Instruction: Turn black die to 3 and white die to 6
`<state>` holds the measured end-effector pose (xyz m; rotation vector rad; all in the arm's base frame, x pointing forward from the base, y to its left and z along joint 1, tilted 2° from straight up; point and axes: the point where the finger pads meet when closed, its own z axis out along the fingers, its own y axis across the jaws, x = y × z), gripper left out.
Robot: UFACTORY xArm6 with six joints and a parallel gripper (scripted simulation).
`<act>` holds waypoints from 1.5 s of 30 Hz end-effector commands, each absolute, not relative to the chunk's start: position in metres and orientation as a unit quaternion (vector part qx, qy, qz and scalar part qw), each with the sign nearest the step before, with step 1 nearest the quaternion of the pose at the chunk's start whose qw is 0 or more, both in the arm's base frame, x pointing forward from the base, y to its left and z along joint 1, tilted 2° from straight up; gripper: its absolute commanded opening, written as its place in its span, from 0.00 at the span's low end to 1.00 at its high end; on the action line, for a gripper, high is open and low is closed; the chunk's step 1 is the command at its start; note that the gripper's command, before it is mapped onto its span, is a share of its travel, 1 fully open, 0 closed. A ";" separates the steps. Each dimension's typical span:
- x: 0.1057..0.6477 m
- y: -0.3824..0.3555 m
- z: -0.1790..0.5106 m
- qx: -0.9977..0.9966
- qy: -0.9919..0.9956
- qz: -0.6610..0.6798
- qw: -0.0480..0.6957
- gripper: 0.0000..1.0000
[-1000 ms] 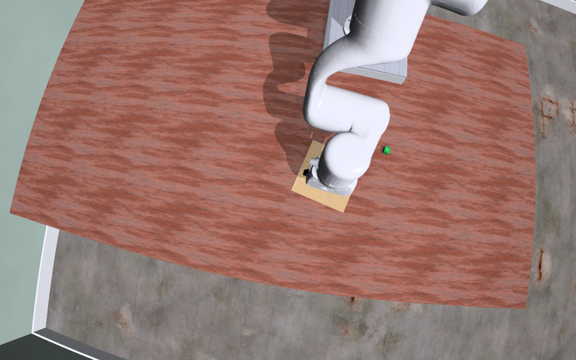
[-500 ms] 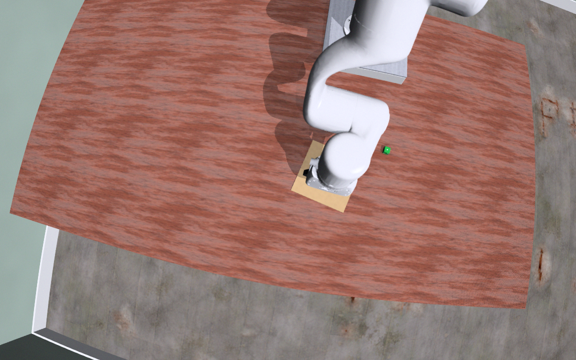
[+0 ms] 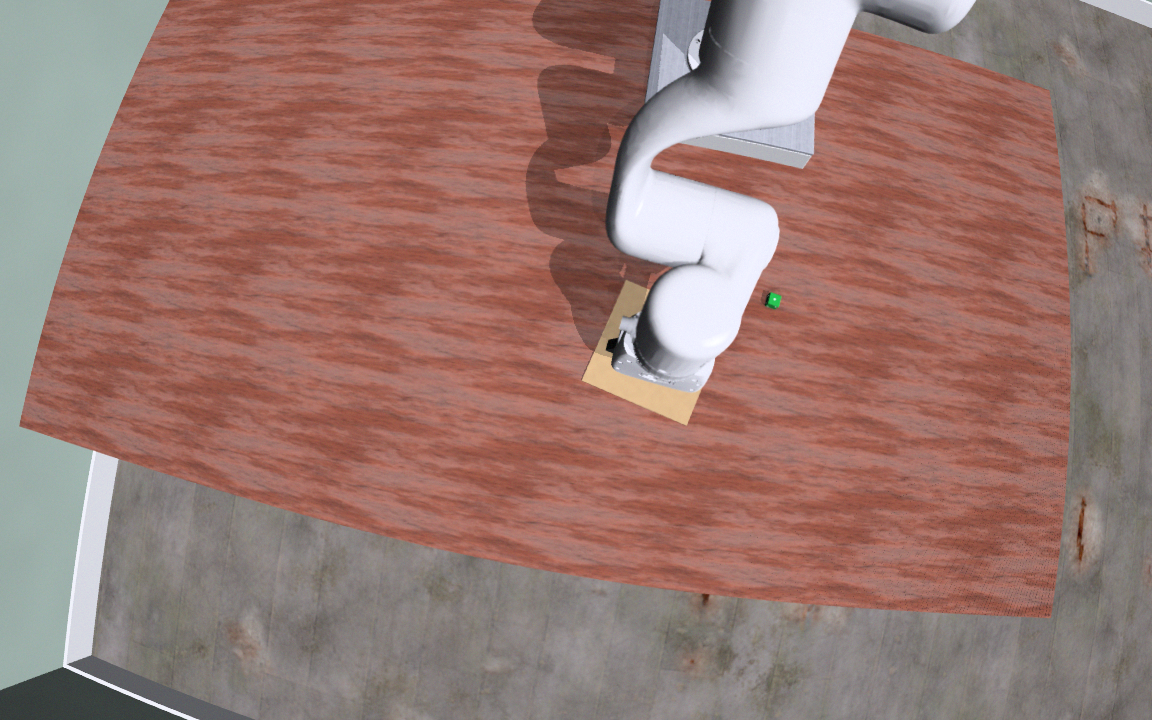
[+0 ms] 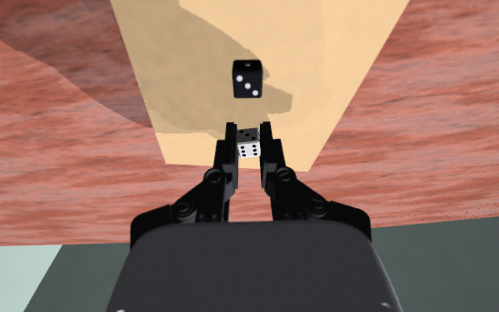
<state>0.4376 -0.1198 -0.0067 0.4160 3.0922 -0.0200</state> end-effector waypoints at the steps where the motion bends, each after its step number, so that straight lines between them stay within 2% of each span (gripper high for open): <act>1: 0.439 -0.120 -0.005 0.133 0.991 -0.007 0.013 0.11; 45: 0.439 -0.120 -0.009 0.133 0.991 -0.007 0.013 0.11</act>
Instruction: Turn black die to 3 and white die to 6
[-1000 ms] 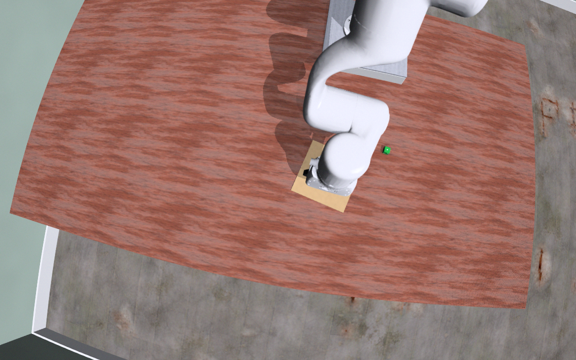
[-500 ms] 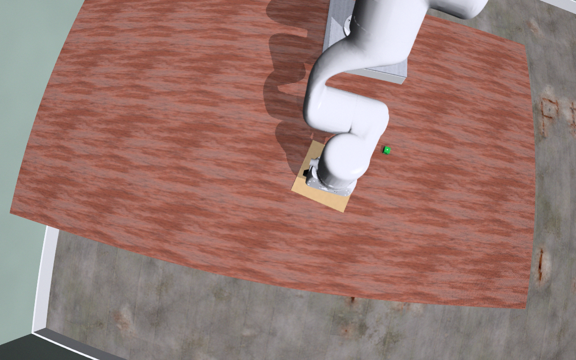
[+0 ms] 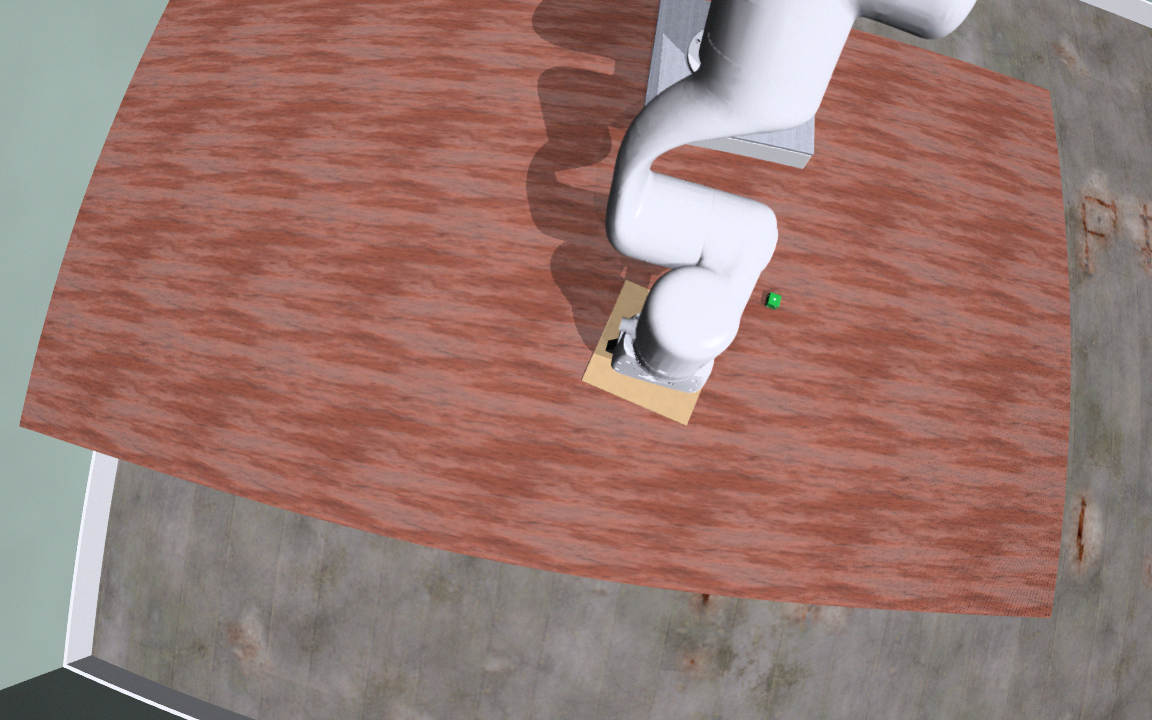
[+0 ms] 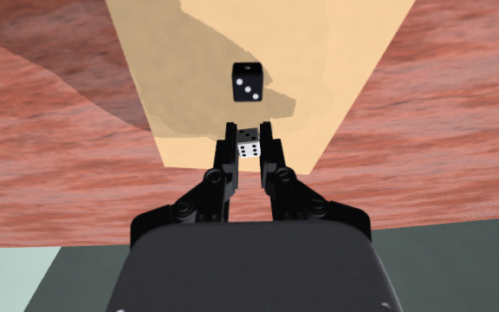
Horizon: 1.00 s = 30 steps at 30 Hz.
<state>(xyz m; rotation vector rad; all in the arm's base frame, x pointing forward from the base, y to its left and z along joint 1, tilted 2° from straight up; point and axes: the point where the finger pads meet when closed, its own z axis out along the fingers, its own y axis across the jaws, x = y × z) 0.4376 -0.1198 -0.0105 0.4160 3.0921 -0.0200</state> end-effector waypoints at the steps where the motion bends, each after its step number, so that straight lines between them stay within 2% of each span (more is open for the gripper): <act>1: 0.439 -0.120 -0.009 0.133 0.991 -0.007 0.013 0.11; 19: 0.439 -0.120 -0.009 0.133 0.991 -0.007 0.013 0.11; 20: 0.439 -0.120 -0.009 0.133 0.991 -0.007 0.013 0.15; 22: 0.439 -0.120 -0.009 0.133 0.991 -0.007 0.013 0.15; 23: 0.439 -0.120 -0.009 0.133 0.991 -0.007 0.013 0.19; 27: 0.439 -0.120 -0.009 0.133 0.991 -0.007 0.013 0.19; 28: 0.439 -0.120 -0.009 0.133 0.991 -0.007 0.013 0.23; 30: 0.439 -0.120 -0.009 0.133 0.991 -0.007 0.013 0.23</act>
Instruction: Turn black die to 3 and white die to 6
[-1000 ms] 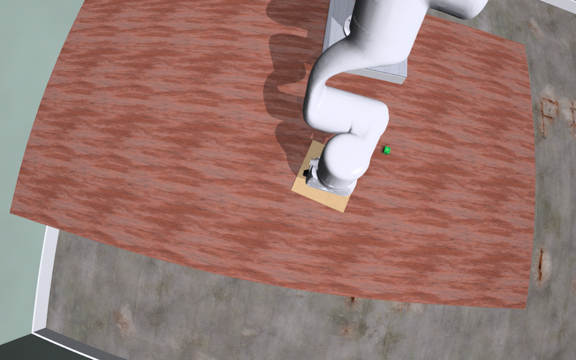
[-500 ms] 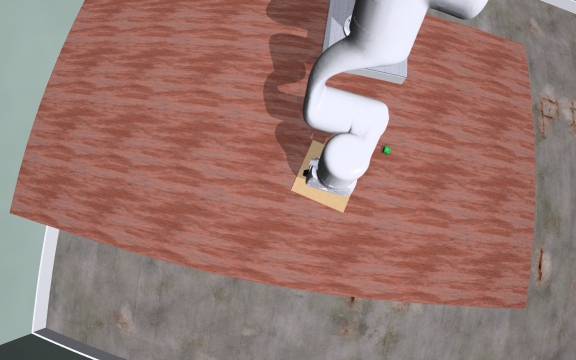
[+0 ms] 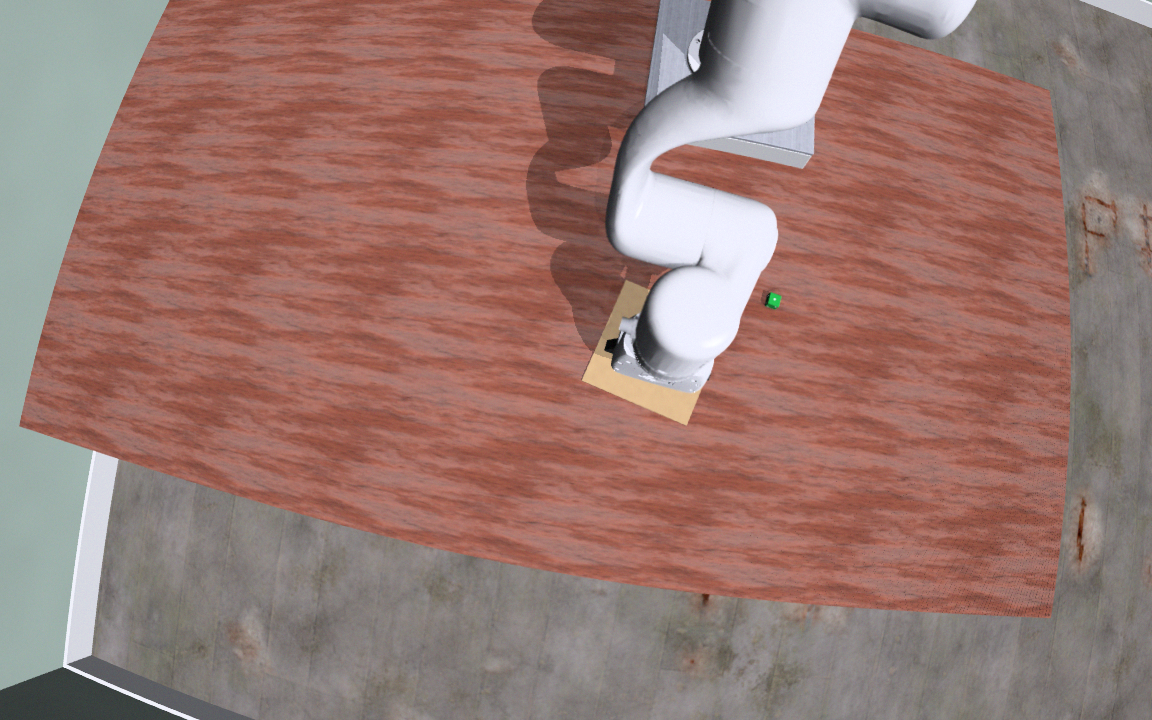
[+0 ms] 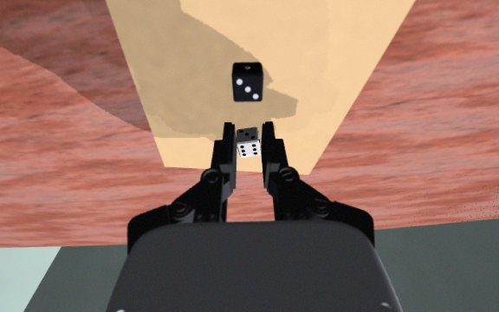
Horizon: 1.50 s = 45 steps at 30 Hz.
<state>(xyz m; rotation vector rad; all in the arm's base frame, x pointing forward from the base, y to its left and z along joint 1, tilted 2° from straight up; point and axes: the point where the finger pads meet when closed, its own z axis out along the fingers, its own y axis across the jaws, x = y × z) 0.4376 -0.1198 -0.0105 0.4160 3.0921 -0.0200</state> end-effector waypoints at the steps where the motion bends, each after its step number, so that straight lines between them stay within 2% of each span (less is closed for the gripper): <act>1: 0.439 -0.120 -0.009 0.133 0.991 -0.007 0.013 0.27; 3: 0.439 -0.120 -0.009 0.133 0.991 -0.007 0.013 0.27; 4: 0.439 -0.120 -0.009 0.133 0.991 -0.007 0.013 0.31; 20: 0.439 -0.120 -0.004 0.133 0.991 -0.007 0.013 0.31; 45: 0.437 -0.119 0.081 0.133 0.991 -0.007 0.013 0.31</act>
